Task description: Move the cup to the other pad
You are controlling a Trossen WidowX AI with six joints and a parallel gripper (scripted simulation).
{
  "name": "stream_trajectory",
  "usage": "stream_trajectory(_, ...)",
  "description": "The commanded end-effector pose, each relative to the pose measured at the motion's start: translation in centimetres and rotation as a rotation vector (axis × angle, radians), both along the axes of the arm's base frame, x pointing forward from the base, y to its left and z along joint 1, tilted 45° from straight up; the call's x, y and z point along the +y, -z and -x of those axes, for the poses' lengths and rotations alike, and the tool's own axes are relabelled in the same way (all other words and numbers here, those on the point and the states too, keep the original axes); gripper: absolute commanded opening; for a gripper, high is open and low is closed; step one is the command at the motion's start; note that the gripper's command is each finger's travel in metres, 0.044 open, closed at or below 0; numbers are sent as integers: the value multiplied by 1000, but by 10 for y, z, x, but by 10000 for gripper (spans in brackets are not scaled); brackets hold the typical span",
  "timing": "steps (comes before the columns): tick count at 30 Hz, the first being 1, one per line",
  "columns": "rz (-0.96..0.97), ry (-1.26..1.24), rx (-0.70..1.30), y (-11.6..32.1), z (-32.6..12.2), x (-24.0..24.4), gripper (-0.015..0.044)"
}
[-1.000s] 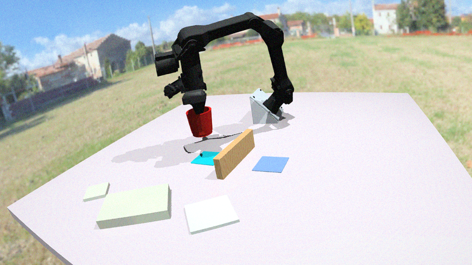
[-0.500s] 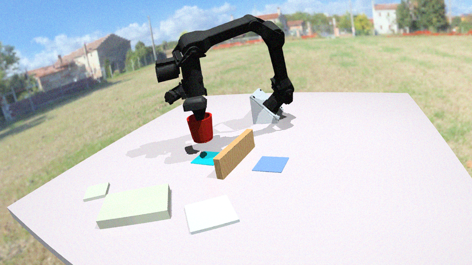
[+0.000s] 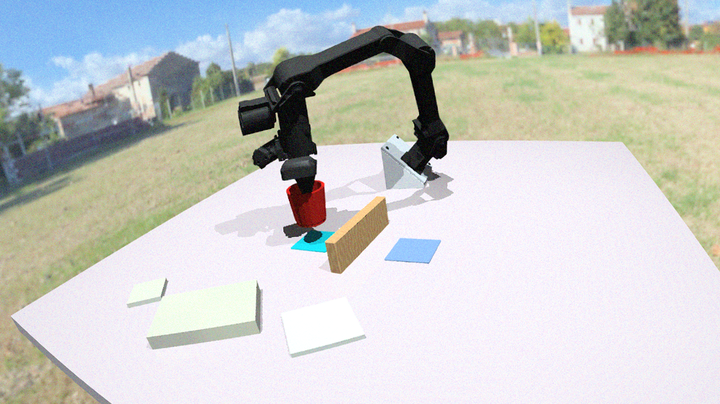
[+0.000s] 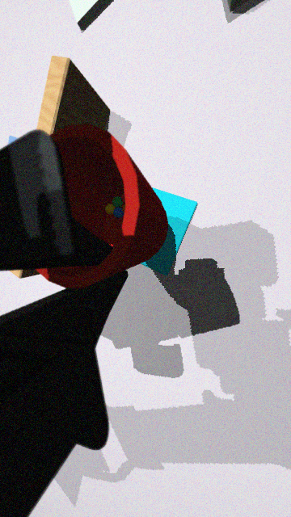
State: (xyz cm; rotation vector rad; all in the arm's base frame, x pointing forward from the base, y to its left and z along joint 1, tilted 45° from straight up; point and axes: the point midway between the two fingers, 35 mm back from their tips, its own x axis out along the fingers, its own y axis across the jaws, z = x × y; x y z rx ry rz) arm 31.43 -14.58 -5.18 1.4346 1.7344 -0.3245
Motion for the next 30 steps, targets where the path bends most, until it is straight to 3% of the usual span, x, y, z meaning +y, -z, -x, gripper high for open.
stream_trajectory(1, -11, 3, 7, 5, 2, 7, 0)
stream_trajectory(30, -13, 3, 7, 26, 3, 29, 0)
